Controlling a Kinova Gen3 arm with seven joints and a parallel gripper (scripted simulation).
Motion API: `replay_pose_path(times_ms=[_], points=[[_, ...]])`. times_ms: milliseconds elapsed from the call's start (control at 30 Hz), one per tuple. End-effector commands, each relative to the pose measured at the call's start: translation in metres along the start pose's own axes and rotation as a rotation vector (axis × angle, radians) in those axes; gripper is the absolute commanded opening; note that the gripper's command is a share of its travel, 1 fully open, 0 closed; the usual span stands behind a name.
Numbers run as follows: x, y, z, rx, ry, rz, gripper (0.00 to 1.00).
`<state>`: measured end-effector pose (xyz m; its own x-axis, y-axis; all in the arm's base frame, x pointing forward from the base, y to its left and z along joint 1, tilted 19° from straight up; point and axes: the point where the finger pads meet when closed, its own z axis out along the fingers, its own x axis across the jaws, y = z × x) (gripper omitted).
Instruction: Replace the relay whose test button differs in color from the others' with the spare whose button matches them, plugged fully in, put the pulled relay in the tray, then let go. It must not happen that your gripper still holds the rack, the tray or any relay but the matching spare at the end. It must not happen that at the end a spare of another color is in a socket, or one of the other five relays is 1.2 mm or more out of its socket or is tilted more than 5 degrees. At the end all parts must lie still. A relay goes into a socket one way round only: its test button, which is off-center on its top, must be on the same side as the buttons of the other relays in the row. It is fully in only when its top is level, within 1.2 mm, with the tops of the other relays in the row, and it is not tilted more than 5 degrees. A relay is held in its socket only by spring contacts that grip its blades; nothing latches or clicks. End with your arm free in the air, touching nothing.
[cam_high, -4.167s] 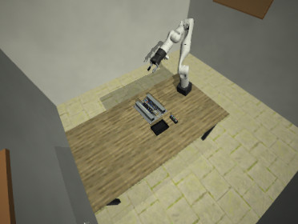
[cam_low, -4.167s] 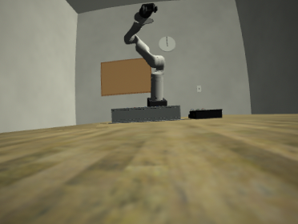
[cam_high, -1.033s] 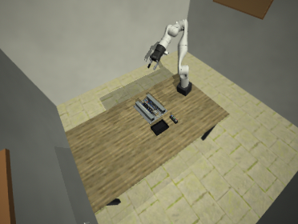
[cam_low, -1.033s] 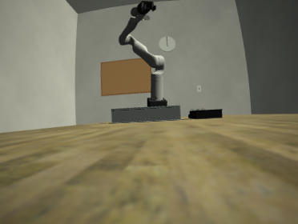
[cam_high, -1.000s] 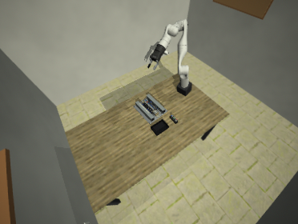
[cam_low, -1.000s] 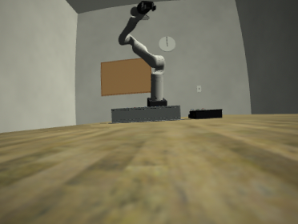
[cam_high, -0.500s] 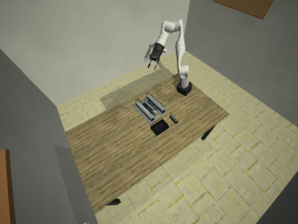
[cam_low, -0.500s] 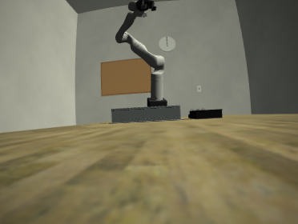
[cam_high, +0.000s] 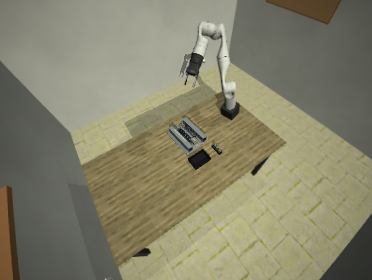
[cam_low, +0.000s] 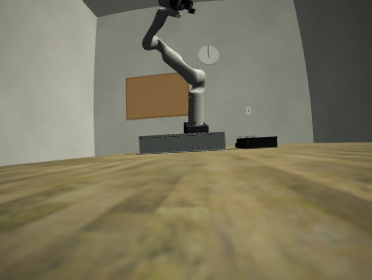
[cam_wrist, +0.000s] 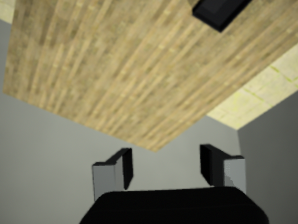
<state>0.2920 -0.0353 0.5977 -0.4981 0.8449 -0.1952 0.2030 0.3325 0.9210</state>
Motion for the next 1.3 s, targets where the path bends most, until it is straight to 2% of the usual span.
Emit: replay_pose_path(times_ms=[0, 133, 233, 700, 800, 1267], points=[[0.0032, 0.0067, 0.0044, 0.019, 0.024, -0.027, 1.00], [0.0041, 0.0079, 0.0056, 0.055, 0.049, -0.071, 1.00], [0.0014, 0.0045, 0.0020, 0.058, 0.045, -0.074, 1.00], [0.0046, 0.0083, 0.0063, 0.183, 0.134, -0.225, 1.00], [0.0015, 0.0049, 0.0025, 0.185, 0.131, -0.226, 1.00], [0.0050, 0.0084, 0.0069, 0.309, 0.221, -0.377, 1.00]])
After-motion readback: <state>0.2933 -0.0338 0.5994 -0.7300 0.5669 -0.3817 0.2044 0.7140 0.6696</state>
